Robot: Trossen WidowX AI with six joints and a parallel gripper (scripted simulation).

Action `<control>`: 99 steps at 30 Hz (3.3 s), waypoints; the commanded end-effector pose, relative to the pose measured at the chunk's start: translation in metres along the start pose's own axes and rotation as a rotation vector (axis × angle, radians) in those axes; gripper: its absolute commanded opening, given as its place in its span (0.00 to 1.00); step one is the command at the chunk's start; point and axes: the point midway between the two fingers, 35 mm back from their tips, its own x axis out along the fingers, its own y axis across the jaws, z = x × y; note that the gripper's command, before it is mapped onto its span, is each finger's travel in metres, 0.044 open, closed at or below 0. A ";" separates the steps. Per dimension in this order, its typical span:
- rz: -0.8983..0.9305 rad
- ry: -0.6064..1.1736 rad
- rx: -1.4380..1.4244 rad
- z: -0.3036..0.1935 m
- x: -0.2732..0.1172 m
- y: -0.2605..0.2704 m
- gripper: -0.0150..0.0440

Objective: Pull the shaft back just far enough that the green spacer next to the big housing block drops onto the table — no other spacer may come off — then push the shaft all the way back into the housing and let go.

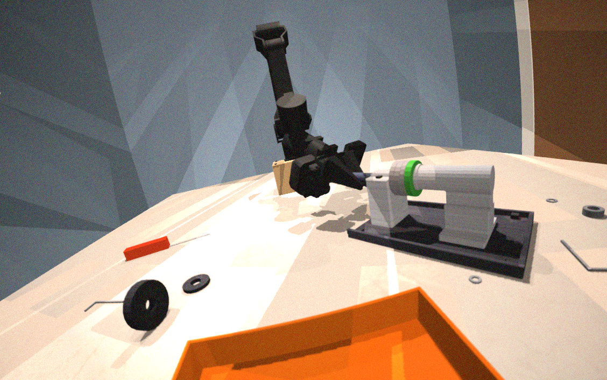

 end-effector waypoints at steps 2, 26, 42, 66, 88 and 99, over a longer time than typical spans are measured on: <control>0.000 -0.001 -0.002 0.001 -0.001 -0.001 0.25; 0.000 -0.001 -0.002 0.002 -0.003 -0.001 0.25; 0.000 -0.001 -0.002 0.003 -0.004 -0.001 0.25; 0.000 -0.001 -0.002 0.004 -0.006 -0.001 0.25; 0.000 -0.001 -0.002 0.005 -0.008 -0.001 0.25; 0.000 -0.001 -0.002 0.006 -0.009 -0.001 0.25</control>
